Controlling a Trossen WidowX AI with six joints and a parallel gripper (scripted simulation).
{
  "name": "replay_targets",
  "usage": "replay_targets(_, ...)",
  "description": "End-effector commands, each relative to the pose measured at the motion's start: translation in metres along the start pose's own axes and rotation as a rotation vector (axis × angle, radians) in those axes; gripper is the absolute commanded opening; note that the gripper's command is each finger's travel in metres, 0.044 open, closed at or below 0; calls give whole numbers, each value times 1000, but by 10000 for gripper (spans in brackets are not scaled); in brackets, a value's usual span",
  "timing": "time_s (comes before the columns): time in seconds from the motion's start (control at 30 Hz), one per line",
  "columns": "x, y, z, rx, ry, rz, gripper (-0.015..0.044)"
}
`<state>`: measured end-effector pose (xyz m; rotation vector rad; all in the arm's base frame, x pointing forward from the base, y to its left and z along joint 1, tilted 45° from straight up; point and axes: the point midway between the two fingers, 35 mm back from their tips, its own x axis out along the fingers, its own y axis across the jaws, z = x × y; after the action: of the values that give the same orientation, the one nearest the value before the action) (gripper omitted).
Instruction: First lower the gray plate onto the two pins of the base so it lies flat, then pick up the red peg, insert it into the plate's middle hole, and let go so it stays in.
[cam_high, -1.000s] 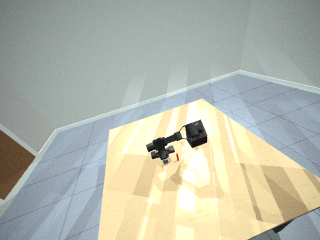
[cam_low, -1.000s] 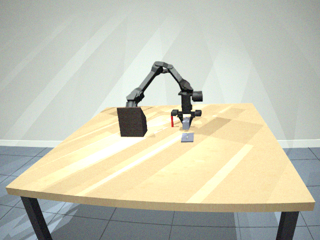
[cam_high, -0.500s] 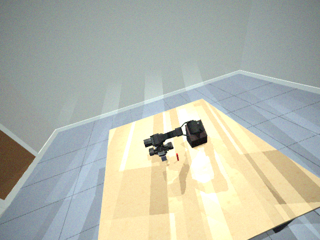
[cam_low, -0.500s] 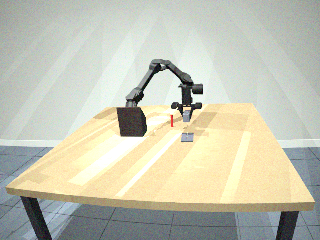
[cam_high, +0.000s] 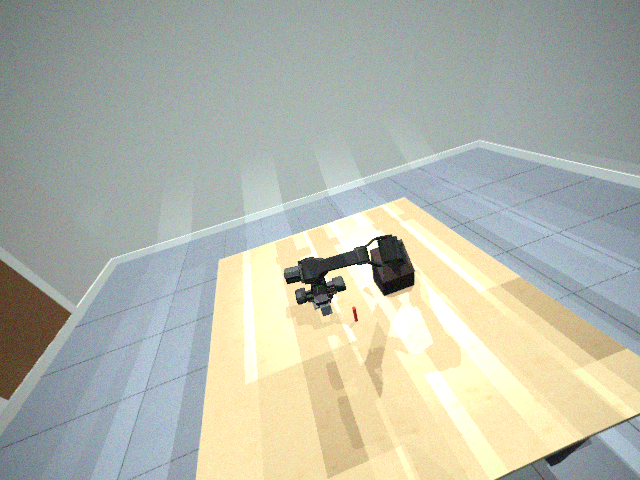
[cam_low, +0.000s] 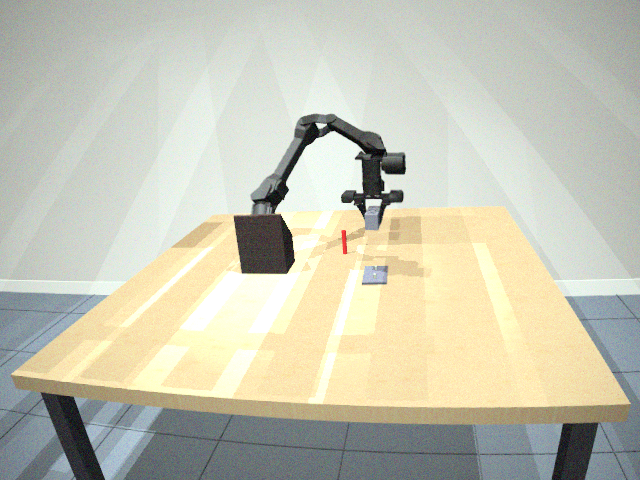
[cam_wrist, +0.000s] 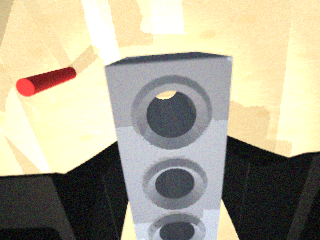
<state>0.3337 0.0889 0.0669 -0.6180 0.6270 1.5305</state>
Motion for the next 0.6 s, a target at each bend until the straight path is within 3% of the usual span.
replay_targets(0.0,-16,1,1,-5,4,-8,0)
replay_targets(0.57,-15,-8,-23,-21,3,-10,0)
